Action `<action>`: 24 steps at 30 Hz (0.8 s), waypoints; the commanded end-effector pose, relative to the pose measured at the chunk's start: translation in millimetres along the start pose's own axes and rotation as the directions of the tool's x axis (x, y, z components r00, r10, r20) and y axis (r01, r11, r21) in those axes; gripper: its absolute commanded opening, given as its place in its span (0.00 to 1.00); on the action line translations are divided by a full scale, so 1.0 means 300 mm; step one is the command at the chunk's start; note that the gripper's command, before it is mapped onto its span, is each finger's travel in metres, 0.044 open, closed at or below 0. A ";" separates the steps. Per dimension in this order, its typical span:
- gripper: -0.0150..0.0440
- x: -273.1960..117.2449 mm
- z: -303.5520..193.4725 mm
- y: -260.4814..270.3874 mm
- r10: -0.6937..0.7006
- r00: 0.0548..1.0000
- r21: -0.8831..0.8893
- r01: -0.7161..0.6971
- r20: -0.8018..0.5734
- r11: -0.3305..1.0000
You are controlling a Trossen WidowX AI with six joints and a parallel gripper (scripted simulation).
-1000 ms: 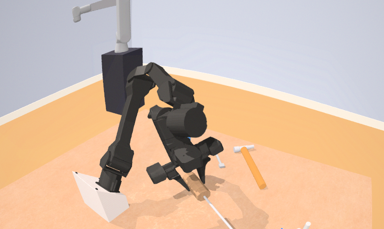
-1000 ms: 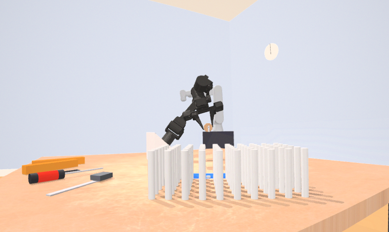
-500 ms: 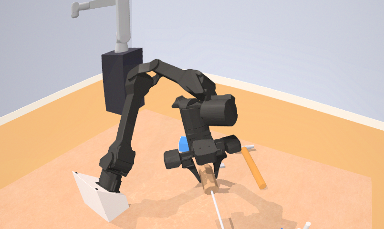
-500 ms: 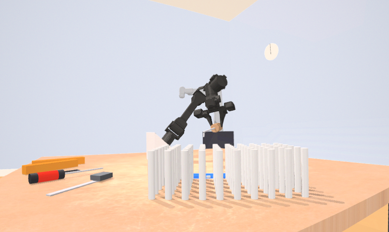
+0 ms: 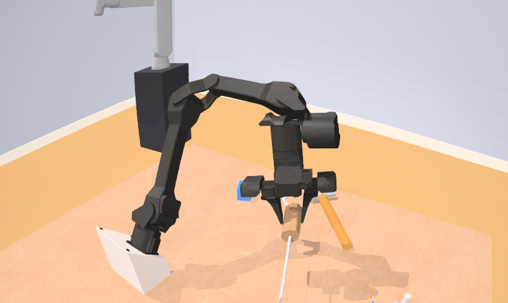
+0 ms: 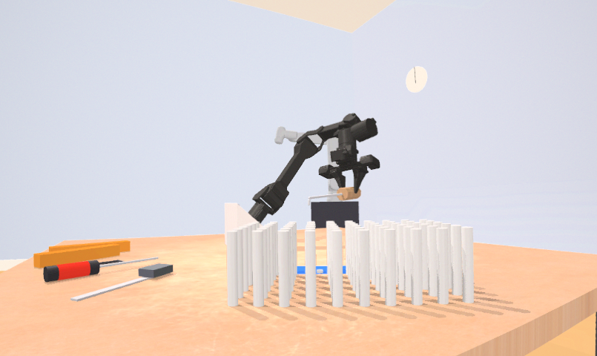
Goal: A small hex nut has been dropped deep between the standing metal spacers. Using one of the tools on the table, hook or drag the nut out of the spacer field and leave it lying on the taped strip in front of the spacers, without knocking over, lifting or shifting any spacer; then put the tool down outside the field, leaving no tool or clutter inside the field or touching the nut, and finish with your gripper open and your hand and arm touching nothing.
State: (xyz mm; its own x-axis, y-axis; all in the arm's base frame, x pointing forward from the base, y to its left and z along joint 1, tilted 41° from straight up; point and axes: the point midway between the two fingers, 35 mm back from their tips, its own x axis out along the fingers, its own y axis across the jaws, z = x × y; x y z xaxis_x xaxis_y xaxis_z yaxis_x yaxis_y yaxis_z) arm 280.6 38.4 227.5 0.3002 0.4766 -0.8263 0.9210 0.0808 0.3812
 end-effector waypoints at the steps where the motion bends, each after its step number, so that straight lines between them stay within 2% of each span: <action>1: 0.25 -0.013 -0.044 0.021 -0.016 1.000 0.067 0.014 0.024 0.998; 12: 0.25 -0.056 -0.187 0.066 -0.036 0.996 0.261 0.013 0.081 0.965; 24: 0.25 -0.114 -0.334 0.091 -0.023 0.990 0.469 -0.047 0.142 0.882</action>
State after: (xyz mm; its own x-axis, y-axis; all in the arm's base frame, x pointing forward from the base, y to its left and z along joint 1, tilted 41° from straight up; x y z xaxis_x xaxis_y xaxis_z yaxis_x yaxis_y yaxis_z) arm 272.9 106.2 300.4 0.3035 0.3622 -0.8813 0.9306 -0.3111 0.1927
